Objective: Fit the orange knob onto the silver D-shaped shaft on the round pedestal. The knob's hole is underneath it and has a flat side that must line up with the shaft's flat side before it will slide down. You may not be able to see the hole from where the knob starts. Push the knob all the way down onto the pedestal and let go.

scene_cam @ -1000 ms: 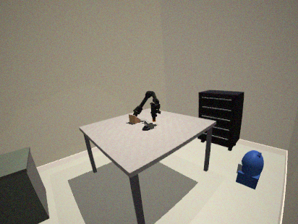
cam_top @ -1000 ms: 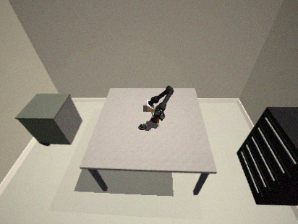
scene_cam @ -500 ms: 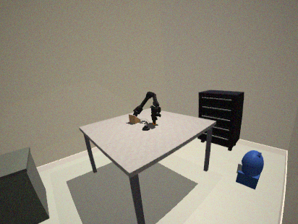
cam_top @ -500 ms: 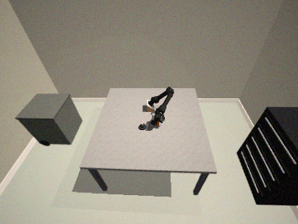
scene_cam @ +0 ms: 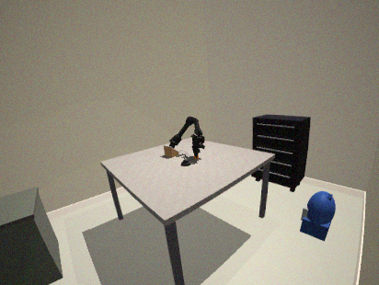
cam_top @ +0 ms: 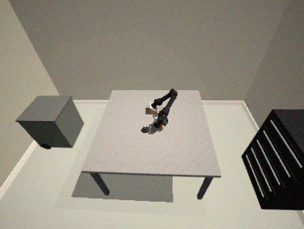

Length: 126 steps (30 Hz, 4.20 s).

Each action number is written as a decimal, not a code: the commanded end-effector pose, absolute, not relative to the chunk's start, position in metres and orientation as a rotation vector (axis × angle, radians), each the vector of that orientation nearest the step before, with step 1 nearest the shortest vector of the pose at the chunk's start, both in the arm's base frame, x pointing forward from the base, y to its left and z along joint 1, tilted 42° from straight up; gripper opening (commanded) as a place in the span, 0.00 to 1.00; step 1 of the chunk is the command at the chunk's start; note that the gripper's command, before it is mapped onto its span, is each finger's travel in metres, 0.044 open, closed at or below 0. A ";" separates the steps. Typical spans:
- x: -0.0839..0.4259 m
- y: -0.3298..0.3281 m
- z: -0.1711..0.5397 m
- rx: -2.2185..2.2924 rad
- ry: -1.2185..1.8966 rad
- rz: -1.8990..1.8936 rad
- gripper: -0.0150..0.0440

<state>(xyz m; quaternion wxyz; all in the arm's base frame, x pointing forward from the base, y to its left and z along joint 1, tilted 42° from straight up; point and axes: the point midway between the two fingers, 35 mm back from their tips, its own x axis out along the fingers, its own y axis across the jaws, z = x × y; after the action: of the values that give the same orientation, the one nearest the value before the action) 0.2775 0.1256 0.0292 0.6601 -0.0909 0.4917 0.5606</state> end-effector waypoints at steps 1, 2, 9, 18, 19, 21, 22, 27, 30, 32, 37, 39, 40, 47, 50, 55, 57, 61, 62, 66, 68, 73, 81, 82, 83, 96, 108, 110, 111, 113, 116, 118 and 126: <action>0.278 0.126 0.029 -0.207 1.112 1.269 0.66; 0.278 0.126 0.029 -0.207 1.112 1.269 0.66; 0.278 0.124 0.031 -0.207 1.112 1.268 0.71; 0.287 0.072 0.089 -0.198 1.114 1.264 1.00; 0.287 0.072 0.089 -0.198 1.114 1.264 1.00; 0.287 0.072 0.089 -0.198 1.114 1.264 1.00; 0.287 0.072 0.089 -0.198 1.114 1.264 1.00; 0.285 0.081 0.079 -0.198 1.113 1.264 1.00; 0.285 0.083 0.077 -0.198 1.113 1.264 1.00; 0.285 0.084 0.075 -0.198 1.113 1.264 1.00; 0.285 0.090 0.069 -0.199 1.114 1.264 1.00; 0.285 0.092 0.066 -0.199 1.114 1.263 1.00; 0.285 0.093 0.065 -0.199 1.114 1.263 1.00; 0.284 0.100 0.056 -0.199 1.114 1.263 1.00; 0.283 0.103 0.053 -0.199 1.113 1.263 1.00; 0.282 0.109 0.047 -0.199 1.113 1.264 1.00; 0.282 0.111 0.045 -0.198 1.113 1.264 1.00; 0.281 0.115 0.040 -0.198 1.113 1.264 1.00; 0.280 0.116 0.039 -0.198 1.113 1.264 1.00; 0.279 0.120 0.034 -0.197 1.112 1.265 1.00; 0.278 0.122 0.032 -0.197 1.112 1.265 1.00; 0.277 0.126 0.028 -0.196 1.111 1.266 1.00; 0.277 0.126 0.028 -0.196 1.111 1.266 0.64; 0.277 0.126 0.028 -0.196 1.111 1.266 0.60; 0.277 0.126 0.028 -0.196 1.111 1.266 0.56; 0.282 0.117 0.037 -0.199 1.113 1.263 0.25; 0.291 0.092 0.063 -0.204 1.117 1.258 0.25; 0.292 0.088 0.067 -0.205 1.117 1.257 0.25; 0.293 0.086 0.069 -0.205 1.117 1.257 0.25; 0.294 0.082 0.074 -0.205 1.118 1.257 0.25; 0.296 0.075 0.081 -0.206 1.118 1.257 0.25; 0.297 0.071 0.085 -0.206 1.118 1.257 0.25; 0.300 0.054 0.104 -0.204 1.118 1.258 0.25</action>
<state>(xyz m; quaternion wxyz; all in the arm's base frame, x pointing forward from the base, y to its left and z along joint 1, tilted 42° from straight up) 0.2957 0.0638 0.0952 0.6585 -0.0861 0.4965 0.5590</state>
